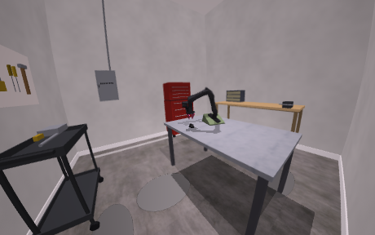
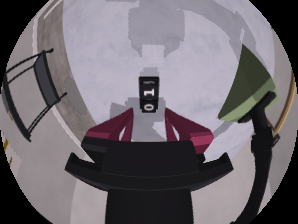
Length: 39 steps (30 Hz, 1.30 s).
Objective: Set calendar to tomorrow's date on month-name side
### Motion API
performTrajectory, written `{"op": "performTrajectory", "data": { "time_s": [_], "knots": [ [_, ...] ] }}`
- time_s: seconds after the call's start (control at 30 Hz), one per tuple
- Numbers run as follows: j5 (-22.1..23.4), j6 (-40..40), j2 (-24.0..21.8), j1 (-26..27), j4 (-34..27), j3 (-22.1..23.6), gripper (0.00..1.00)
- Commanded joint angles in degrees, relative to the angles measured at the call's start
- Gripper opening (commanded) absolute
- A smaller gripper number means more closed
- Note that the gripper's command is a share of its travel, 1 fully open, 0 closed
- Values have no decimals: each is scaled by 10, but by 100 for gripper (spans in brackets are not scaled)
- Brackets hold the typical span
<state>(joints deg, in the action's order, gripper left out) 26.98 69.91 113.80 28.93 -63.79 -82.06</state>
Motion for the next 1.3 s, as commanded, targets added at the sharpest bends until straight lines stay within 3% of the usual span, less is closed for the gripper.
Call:
{"op": "performTrajectory", "data": {
  "time_s": [0.0, 1.27],
  "knots": [
    [0, 1, -3, 2, 1, -2, 45],
    [0, 9, 1, -5, 23, 13, 45]
  ]
}}
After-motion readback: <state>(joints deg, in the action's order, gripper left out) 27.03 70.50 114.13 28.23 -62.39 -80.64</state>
